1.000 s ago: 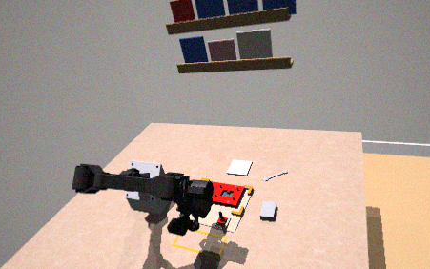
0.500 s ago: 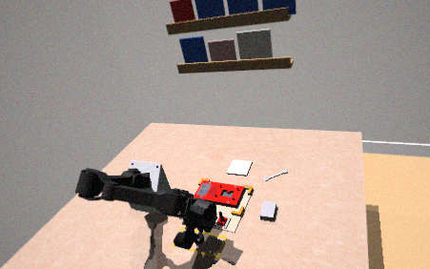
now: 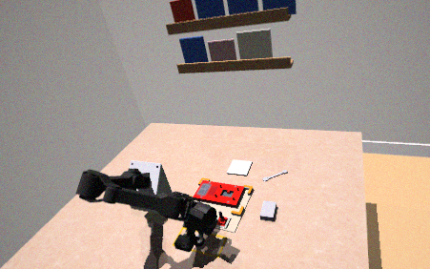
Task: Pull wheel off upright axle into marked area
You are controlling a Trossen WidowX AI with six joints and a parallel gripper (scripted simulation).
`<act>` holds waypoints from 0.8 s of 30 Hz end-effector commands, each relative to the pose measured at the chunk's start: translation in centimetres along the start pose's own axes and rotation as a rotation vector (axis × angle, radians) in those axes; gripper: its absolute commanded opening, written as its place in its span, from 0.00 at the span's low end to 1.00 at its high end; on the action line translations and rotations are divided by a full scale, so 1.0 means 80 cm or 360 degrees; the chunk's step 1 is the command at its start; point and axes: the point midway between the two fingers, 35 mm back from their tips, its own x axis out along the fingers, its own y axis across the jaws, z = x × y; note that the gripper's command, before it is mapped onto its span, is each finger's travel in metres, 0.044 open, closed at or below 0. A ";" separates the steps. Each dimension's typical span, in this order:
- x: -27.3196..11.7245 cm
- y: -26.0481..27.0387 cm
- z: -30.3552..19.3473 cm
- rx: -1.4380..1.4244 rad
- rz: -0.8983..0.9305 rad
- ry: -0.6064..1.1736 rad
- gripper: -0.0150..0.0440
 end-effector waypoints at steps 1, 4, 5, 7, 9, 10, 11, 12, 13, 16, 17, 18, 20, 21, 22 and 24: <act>0.000 0.000 0.000 0.0001 0.0000 0.0000 0.61; -0.003 0.000 0.000 0.0001 0.0001 0.0000 0.74; -0.008 0.000 0.001 0.0000 0.0003 0.0001 0.76; -0.023 0.001 0.002 -0.0002 0.0007 0.0003 0.76; -0.045 0.001 0.003 -0.0006 0.0011 0.0006 0.76; -0.056 0.001 0.002 -0.0008 0.0012 0.0007 0.76; -0.066 0.000 0.002 -0.0009 0.0012 0.0009 0.76; -0.073 0.000 0.001 -0.0011 0.0012 0.0010 0.76; -0.075 0.000 0.001 -0.0011 0.0012 0.0010 0.76; -0.075 0.000 0.001 -0.0011 0.0012 0.0010 0.76; -0.068 0.004 0.001 -0.0019 0.0019 -0.0001 0.81; -0.073 0.008 -0.005 -0.0019 0.0023 0.0000 0.85; -0.092 0.022 -0.027 -0.0019 0.0032 0.0004 0.94; -0.101 0.028 -0.040 -0.0019 0.0034 0.0007 0.99; -0.110 0.034 -0.053 -0.0019 0.0034 0.0009 1.00; -0.125 0.043 -0.081 -0.0018 0.0027 0.0014 1.00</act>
